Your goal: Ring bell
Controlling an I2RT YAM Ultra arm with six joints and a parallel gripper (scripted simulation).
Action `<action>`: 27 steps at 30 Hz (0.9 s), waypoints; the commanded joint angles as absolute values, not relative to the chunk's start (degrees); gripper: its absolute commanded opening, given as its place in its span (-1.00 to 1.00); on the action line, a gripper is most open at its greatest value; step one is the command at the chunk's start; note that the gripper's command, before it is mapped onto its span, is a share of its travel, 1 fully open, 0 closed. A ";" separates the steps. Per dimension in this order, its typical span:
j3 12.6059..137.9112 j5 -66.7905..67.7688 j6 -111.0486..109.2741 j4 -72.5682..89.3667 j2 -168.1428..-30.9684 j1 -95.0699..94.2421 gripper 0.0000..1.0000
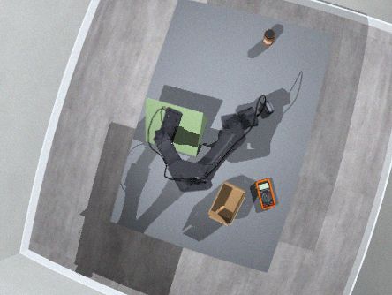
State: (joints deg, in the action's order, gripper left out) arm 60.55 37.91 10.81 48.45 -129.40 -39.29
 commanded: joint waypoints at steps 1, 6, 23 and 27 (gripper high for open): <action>59.23 38.67 10.26 46.18 -130.44 -38.81 -1.00; 59.23 38.67 10.26 46.18 -130.44 -38.81 -1.00; 59.27 38.66 10.44 46.28 -130.42 -38.85 -1.00; 60.72 38.27 11.37 46.75 -130.31 -39.71 -1.00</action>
